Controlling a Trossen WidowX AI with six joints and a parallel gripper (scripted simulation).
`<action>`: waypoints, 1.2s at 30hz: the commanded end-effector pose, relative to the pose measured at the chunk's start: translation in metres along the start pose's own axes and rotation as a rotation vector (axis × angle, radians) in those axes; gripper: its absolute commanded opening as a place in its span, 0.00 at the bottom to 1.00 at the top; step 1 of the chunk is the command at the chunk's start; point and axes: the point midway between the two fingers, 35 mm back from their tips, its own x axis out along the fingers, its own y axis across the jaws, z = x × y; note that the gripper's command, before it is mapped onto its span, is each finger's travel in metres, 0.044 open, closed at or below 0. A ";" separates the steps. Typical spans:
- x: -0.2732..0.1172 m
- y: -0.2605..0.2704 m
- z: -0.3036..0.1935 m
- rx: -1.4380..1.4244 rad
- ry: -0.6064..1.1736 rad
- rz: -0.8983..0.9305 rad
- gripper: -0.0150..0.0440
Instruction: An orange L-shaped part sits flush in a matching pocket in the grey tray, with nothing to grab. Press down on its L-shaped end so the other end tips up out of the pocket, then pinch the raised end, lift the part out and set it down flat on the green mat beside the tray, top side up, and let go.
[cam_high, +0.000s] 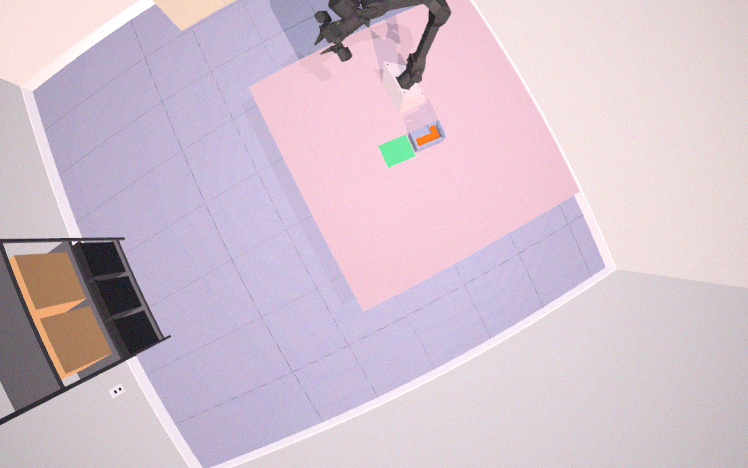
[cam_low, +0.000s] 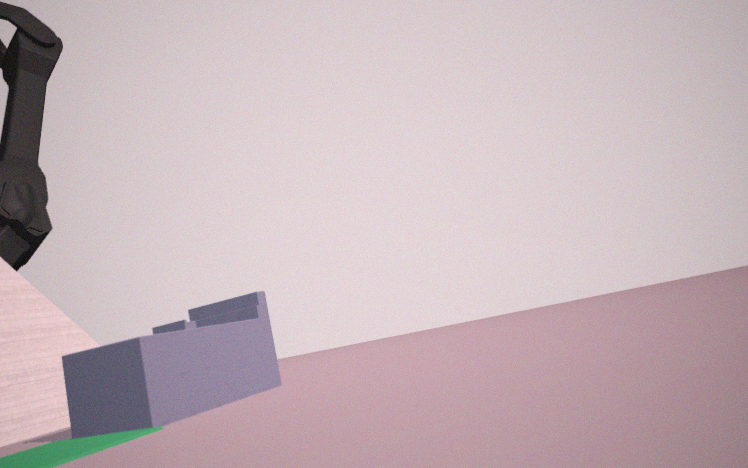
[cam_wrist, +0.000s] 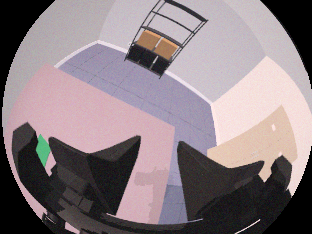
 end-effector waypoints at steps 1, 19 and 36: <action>-0.012 0.067 0.029 -0.106 -0.036 0.109 0.56; -0.110 0.376 0.007 -0.627 -0.007 0.629 0.56; -0.216 0.503 -0.223 -1.099 0.434 0.937 0.56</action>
